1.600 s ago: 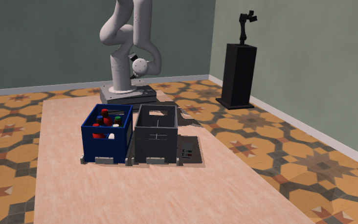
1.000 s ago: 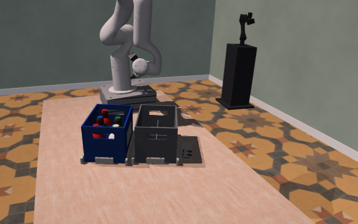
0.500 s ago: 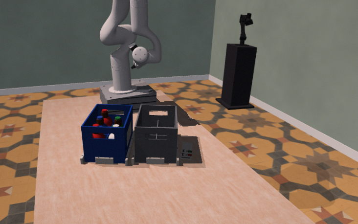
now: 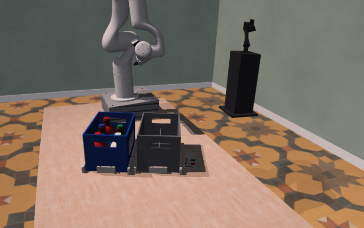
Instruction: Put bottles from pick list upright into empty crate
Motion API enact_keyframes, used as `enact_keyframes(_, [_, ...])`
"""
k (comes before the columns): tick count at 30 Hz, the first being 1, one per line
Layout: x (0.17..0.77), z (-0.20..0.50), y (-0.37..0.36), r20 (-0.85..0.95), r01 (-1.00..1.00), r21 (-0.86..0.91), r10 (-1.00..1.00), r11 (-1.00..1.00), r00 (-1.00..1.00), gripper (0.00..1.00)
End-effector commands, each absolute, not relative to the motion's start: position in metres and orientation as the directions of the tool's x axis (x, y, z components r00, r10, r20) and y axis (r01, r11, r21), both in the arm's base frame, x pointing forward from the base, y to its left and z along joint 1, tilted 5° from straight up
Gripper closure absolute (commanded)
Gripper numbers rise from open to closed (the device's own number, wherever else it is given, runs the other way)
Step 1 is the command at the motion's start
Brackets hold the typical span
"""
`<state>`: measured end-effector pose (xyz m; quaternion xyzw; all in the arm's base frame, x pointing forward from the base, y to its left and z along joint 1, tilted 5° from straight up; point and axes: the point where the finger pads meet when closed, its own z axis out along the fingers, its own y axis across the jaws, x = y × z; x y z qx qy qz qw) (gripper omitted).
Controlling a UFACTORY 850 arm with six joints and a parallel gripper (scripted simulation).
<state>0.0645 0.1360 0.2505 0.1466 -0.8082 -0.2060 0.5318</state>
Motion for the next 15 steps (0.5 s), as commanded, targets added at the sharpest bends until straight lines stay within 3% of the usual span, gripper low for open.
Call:
enact_keyframes(1, [0.066,0.261,0.137,0.799,-0.018,0.489,-0.456,0.872,-0.393,0.35])
enact_keyframes(4, [0.069,0.260,0.140,0.808,0.007,0.472,-0.430,0.882,-0.404,0.35])
enact_keyframes(15, [0.099,0.243,0.141,0.613,-0.270,0.643,-0.693,0.717,-0.380,0.35])
